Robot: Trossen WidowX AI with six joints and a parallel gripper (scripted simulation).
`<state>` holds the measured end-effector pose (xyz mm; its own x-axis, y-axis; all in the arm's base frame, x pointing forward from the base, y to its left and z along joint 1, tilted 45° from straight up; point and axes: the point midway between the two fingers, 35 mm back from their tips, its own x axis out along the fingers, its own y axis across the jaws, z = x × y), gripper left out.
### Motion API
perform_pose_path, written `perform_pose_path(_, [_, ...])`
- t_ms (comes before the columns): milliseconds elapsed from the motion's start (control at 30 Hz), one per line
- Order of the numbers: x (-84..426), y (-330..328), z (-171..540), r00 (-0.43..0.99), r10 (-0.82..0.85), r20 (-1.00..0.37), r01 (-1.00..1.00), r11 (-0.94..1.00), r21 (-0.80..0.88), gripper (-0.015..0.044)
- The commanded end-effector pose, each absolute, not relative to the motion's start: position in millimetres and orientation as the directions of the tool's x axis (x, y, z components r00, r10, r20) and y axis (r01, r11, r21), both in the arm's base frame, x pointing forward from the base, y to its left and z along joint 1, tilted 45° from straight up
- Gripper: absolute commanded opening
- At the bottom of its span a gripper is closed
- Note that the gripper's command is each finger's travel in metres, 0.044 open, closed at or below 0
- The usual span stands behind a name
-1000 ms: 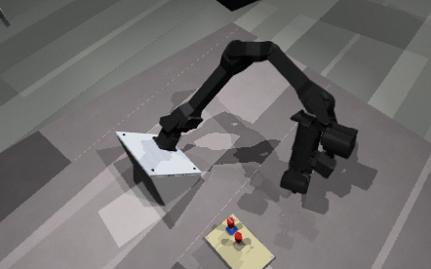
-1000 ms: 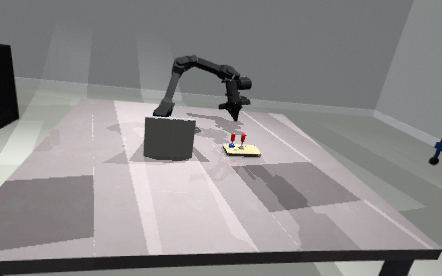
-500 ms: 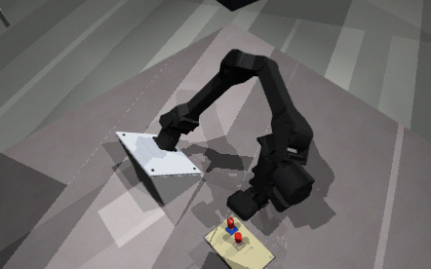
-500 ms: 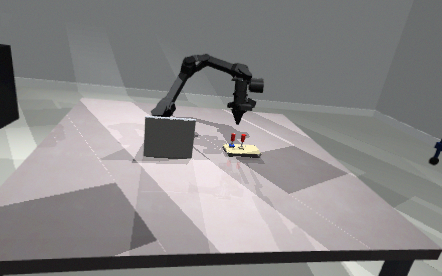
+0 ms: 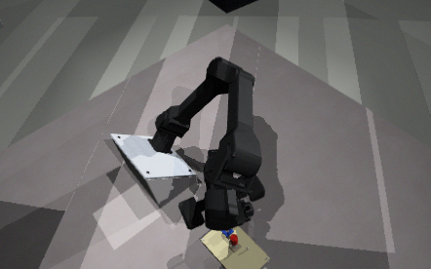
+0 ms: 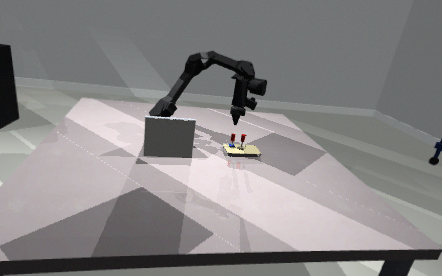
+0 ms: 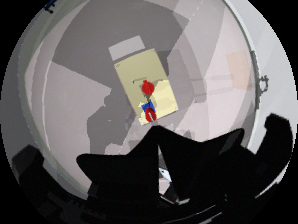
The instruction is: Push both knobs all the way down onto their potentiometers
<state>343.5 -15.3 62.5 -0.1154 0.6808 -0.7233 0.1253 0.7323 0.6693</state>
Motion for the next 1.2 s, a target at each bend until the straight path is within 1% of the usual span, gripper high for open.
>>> perform_pose_path(0, [342,-11,59,-0.114,0.692,-0.712,0.129,0.721,0.681,0.0000])
perform_pose_path(700, [339,12,35,-0.113,0.693,-0.712,0.128,0.721,0.681,0.0000])
perform_pose_path(1167, [338,13,34,-0.113,0.693,-0.712,0.128,0.720,0.681,0.0000])
